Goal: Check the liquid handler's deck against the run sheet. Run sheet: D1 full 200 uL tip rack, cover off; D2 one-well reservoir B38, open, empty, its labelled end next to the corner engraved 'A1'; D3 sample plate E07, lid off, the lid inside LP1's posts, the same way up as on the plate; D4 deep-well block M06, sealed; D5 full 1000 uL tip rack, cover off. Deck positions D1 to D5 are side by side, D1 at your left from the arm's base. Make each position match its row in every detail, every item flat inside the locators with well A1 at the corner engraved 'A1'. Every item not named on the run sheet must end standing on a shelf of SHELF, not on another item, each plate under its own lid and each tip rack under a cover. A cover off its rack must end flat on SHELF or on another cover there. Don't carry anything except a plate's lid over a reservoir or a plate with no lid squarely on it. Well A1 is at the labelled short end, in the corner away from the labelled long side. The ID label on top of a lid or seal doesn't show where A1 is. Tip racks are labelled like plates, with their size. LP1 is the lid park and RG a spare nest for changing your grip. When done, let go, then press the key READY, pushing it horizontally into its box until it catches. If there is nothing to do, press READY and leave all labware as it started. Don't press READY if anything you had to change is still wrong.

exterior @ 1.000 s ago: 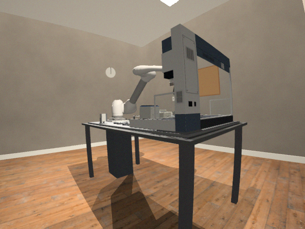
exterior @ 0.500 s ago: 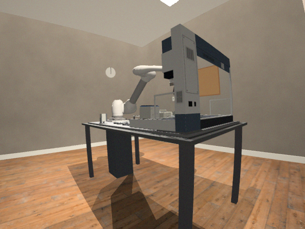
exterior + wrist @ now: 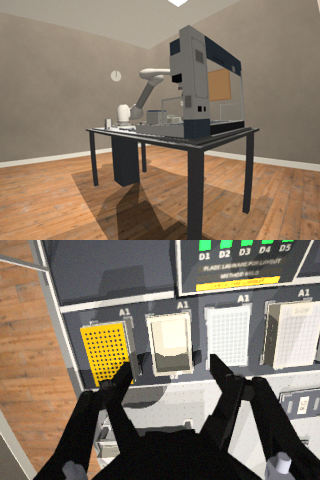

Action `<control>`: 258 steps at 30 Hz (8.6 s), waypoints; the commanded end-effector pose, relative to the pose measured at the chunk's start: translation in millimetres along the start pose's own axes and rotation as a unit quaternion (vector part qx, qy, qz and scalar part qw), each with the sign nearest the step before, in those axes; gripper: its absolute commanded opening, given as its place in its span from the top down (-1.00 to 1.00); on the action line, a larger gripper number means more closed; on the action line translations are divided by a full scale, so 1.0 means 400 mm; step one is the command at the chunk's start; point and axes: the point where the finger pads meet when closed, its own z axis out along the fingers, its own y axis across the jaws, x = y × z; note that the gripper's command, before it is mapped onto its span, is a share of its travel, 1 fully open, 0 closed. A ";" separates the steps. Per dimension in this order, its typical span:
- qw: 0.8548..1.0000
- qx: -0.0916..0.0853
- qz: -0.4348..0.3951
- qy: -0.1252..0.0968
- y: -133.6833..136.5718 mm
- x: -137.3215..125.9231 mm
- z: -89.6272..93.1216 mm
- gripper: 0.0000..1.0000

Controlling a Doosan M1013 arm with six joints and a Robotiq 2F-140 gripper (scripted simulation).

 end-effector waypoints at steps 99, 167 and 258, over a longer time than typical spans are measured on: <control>1.000 0.000 0.004 0.001 -0.261 -0.028 -0.244 -0.59; 1.000 0.000 -0.026 0.001 0.314 -0.412 -0.246 -0.32; 0.671 0.000 -0.742 0.001 0.314 -0.412 -0.251 -0.32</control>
